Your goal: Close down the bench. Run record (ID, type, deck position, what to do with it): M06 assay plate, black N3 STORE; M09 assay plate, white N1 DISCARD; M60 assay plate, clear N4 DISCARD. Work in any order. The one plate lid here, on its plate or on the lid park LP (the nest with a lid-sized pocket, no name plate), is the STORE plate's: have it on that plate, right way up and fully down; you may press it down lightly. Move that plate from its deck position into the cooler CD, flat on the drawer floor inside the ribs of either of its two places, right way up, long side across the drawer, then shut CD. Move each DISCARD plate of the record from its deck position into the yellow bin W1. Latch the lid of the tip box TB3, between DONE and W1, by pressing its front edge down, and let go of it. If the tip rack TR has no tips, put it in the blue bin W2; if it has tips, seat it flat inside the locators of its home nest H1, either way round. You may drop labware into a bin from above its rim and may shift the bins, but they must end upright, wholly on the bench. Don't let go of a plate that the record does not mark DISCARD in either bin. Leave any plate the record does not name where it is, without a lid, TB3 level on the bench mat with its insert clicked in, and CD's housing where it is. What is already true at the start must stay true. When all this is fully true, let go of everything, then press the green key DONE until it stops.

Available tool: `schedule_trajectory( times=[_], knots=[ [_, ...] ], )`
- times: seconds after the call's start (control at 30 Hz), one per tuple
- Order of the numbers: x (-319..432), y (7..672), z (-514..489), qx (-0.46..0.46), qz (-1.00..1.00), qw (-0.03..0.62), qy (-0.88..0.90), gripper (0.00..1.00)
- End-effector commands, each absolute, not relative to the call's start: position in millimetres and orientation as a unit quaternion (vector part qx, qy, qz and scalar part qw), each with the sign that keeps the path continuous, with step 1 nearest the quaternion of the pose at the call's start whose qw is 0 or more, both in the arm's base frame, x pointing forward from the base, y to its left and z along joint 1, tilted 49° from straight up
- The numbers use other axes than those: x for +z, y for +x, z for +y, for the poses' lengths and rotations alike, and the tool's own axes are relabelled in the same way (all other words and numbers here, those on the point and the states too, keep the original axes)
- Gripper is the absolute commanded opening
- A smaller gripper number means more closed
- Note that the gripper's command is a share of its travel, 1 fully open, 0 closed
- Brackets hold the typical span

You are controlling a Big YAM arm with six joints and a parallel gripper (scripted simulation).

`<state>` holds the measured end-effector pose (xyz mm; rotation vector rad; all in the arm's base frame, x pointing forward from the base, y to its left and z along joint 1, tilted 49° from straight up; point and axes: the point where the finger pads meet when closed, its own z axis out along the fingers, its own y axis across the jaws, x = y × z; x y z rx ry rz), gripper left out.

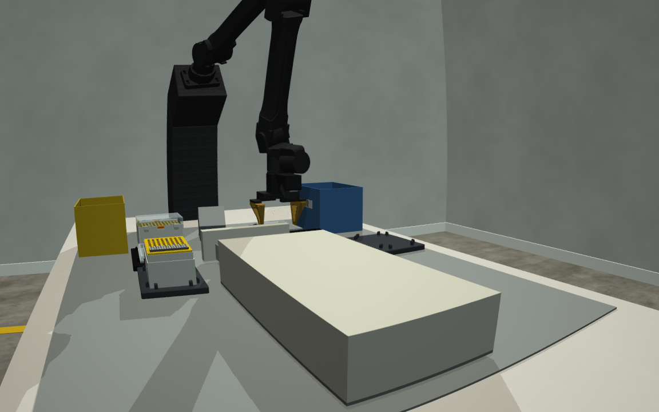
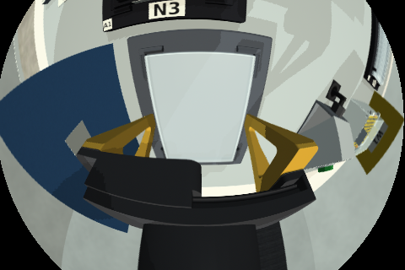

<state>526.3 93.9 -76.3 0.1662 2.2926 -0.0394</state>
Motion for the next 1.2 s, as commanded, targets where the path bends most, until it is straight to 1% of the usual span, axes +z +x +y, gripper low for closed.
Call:
schedule_trajectory(
  times=[0.0, 0.97, 1.17],
  knots=[
    [-75.1, 522.2, 93.9, -0.016, 0.91, 0.41, 0.063, 0.0],
    [-72.4, 525.3, 91.4, -0.016, 0.907, 0.415, 0.062, 0.0],
    [-71.5, 517.6, 92.9, -0.016, 0.909, 0.412, 0.059, 0.0]
  ],
)
